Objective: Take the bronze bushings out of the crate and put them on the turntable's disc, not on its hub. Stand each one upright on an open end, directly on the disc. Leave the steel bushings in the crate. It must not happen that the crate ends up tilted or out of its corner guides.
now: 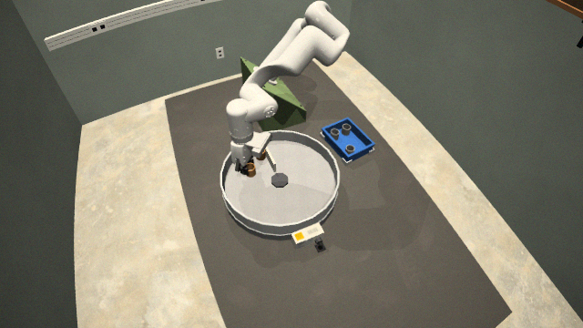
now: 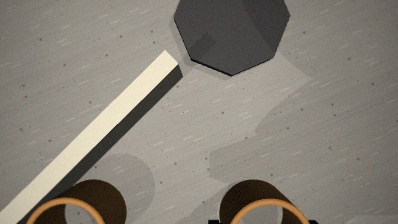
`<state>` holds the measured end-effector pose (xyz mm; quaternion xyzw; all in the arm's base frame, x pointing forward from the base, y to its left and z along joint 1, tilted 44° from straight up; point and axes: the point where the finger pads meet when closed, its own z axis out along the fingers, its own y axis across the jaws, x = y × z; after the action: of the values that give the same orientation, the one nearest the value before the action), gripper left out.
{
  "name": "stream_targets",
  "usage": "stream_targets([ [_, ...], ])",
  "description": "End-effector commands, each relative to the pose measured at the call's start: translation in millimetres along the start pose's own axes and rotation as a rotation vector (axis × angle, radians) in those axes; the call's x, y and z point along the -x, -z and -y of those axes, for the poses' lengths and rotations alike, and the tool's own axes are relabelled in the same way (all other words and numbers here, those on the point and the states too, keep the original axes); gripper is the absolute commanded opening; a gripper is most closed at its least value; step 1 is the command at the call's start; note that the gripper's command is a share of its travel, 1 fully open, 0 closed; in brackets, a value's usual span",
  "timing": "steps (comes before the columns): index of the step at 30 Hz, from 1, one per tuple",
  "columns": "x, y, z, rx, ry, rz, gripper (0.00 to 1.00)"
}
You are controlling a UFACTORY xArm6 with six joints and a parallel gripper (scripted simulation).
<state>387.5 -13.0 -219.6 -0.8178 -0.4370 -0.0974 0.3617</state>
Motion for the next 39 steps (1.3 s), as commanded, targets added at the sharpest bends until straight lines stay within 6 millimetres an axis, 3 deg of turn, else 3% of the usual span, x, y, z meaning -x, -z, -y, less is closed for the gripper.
stream_targets([
  [1, -0.6, 1.5, -1.5, 0.004, 0.001, -0.001, 0.0],
  [39, -0.7, -4.3, -1.6, 0.004, 0.001, -0.001, 0.0],
])
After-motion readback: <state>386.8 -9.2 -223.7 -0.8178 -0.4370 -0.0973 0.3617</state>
